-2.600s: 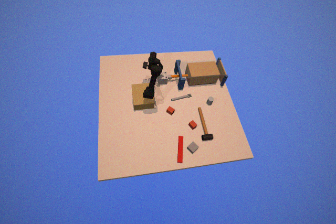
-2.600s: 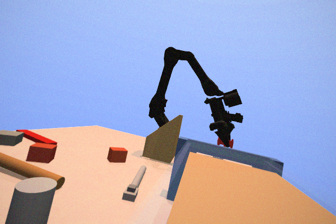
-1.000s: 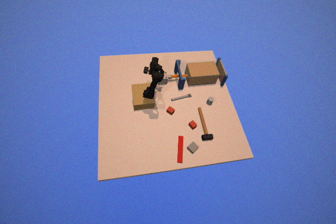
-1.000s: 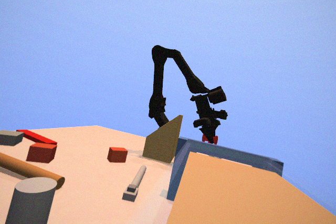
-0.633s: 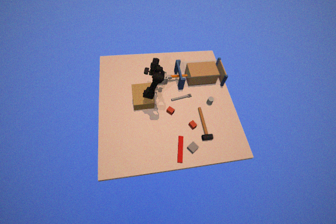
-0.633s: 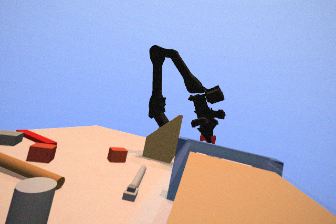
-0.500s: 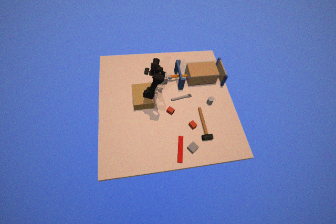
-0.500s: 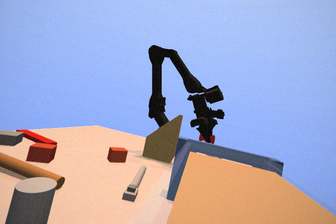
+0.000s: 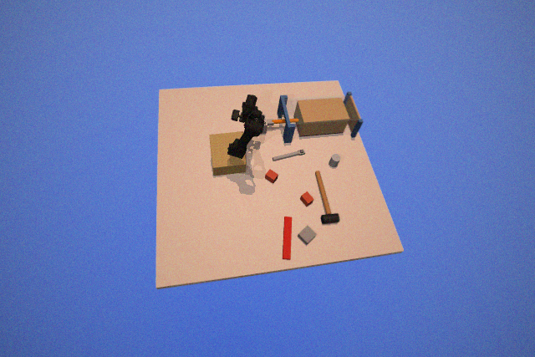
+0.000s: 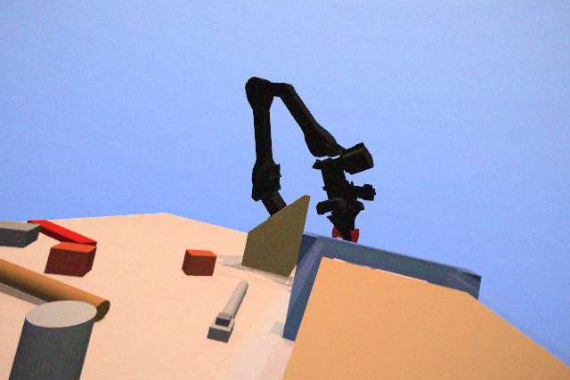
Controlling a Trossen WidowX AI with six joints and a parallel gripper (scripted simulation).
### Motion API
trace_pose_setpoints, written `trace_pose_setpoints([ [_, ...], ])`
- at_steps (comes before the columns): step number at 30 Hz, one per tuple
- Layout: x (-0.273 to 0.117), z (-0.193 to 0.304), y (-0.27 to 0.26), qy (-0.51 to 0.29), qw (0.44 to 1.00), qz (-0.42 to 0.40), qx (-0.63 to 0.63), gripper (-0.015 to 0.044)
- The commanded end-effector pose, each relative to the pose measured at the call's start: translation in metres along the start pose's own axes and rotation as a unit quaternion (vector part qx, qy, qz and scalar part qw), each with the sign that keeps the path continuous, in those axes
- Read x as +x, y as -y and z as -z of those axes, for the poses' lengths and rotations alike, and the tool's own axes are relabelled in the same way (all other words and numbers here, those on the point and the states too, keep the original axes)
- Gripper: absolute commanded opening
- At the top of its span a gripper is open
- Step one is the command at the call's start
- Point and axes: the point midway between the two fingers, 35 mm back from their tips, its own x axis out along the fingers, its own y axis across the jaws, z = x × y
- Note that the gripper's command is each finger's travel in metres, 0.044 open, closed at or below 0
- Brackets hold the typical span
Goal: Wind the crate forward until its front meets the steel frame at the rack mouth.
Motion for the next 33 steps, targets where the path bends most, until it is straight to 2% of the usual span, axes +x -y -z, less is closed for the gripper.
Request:
trace_pose_setpoints([
  [1, 0.000, 0.009, 0.011, -0.010, 1.000, 0.017, 0.001, 0.0000],
  [33, -0.005, 0.018, 0.043, -0.010, 1.000, 0.018, 0.001, 0.0000],
])
